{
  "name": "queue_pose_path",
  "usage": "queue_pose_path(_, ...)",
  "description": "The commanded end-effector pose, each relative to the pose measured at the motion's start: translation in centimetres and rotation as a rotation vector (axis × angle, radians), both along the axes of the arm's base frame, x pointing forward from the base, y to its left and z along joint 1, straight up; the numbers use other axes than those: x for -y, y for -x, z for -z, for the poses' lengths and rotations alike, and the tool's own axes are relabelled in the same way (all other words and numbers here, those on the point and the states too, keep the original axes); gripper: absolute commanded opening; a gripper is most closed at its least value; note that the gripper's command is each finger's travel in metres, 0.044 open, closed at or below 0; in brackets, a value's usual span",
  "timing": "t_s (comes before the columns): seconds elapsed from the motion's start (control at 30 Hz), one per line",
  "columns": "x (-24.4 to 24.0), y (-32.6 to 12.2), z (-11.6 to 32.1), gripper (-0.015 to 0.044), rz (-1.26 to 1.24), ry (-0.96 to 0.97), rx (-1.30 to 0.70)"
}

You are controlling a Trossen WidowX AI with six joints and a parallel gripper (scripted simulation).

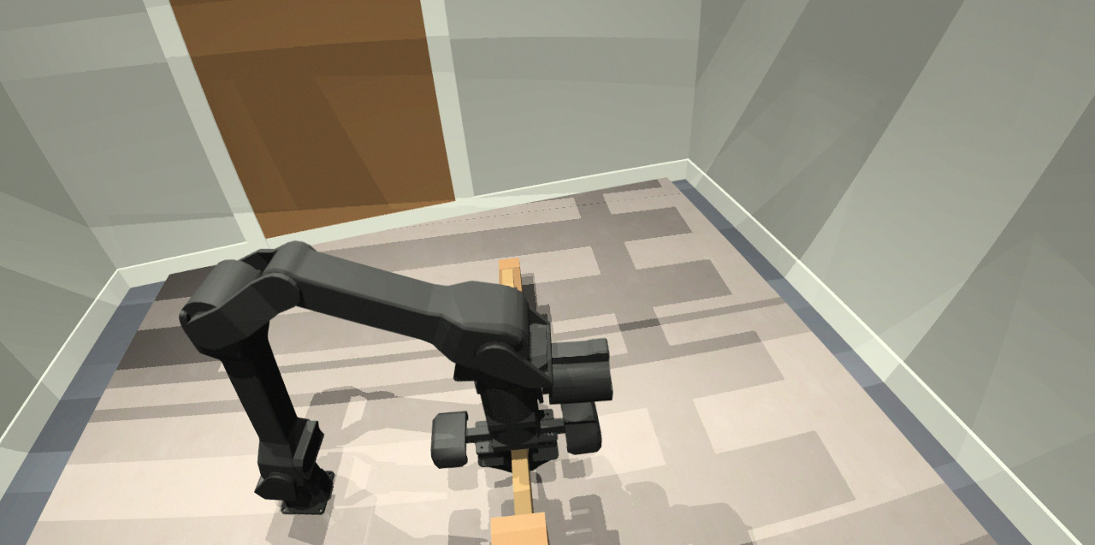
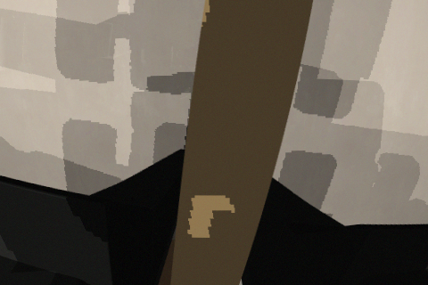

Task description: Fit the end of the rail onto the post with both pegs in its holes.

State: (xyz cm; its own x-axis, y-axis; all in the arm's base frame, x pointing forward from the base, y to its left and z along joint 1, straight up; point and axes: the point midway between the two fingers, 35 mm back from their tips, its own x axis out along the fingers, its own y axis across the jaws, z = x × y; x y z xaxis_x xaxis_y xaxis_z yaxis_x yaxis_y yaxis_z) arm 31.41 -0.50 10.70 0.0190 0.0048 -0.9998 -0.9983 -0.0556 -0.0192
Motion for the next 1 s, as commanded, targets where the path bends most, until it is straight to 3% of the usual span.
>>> queue_pose_path(0.0,0.25,-0.15,-0.05,0.0,0.001,0.003,0.006)
queue_pose_path(0.97,0.15,-0.06,0.13,0.0,0.001,0.003,0.006)
